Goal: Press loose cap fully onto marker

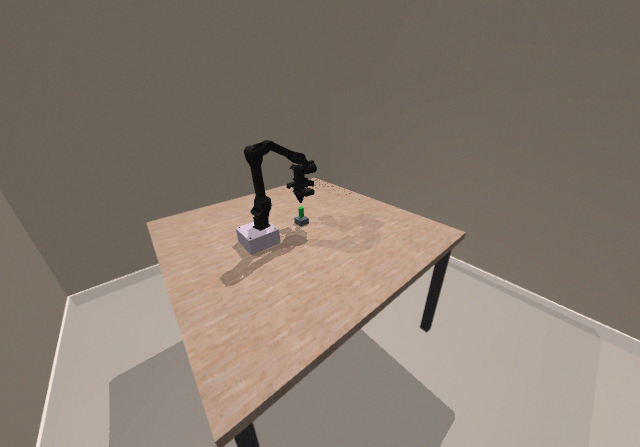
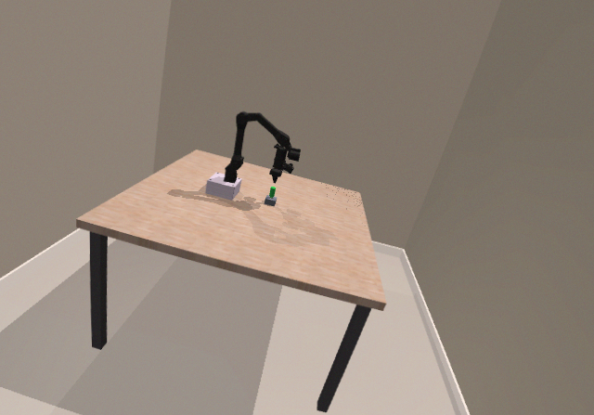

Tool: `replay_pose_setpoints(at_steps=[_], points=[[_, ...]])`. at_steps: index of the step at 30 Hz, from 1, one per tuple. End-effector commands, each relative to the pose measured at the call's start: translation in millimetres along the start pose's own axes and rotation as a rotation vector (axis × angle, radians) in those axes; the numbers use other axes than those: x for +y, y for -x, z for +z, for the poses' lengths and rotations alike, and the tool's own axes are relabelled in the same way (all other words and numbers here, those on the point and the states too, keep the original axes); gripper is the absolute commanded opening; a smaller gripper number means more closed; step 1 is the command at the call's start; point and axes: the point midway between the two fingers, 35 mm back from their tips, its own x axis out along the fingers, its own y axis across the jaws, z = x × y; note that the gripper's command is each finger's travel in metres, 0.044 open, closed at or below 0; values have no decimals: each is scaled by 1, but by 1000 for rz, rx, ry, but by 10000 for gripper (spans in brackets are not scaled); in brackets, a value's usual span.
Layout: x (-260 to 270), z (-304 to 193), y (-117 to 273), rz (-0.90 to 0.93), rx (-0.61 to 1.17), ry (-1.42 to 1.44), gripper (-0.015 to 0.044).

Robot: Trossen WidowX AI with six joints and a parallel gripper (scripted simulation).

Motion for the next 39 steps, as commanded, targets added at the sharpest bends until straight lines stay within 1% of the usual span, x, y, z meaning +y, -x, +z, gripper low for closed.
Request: replay_pose_setpoints(at_steps=[1,23,31,33,37,39], points=[[0,-1,-5,1,3,-4,0],[0,-1,-38,1,3,-4,0],[0,2,-33,1,-10,0,0],[0,3,-24,1,-10,0,0],[0,5,34,1,-10,-1,0],[0,2,54,1,-9,-1,0]])
